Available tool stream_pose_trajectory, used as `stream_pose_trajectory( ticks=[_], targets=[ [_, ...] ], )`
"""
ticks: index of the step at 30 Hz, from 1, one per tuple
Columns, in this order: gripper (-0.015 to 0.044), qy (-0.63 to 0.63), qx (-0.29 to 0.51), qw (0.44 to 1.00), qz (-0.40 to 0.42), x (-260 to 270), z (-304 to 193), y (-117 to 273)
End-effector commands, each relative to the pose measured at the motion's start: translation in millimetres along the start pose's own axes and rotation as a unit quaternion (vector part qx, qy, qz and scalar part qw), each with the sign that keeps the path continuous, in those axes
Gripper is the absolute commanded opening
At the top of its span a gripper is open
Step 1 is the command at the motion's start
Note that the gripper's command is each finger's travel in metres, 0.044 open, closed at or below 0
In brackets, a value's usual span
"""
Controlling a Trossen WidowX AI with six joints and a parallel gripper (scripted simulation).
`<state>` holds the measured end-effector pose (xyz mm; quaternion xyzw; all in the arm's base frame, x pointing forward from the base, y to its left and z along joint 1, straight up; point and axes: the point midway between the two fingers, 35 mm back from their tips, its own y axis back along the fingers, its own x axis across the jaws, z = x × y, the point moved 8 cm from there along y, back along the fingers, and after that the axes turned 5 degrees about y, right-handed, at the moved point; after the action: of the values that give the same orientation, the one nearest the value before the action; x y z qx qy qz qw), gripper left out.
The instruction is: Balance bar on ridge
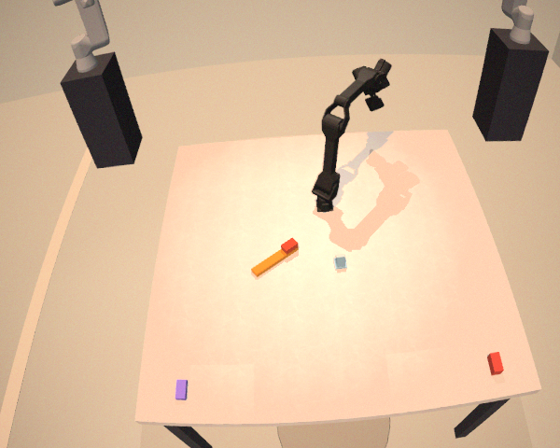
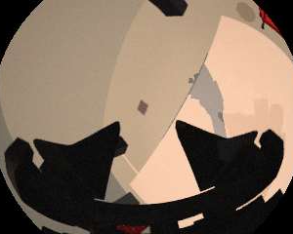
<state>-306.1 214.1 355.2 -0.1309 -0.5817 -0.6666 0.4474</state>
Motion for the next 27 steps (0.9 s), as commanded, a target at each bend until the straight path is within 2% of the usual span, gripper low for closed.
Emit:
stream_pose_trajectory(
  ticks=[1,27],
  targets=[
    [0.0315,-0.017,-0.012,1.0,-0.016,-18.3,7.4,7.0],
    [0.0315,-0.11,-0.116,0.983,-0.085,-116.4,40.0,82.2]
  ],
)
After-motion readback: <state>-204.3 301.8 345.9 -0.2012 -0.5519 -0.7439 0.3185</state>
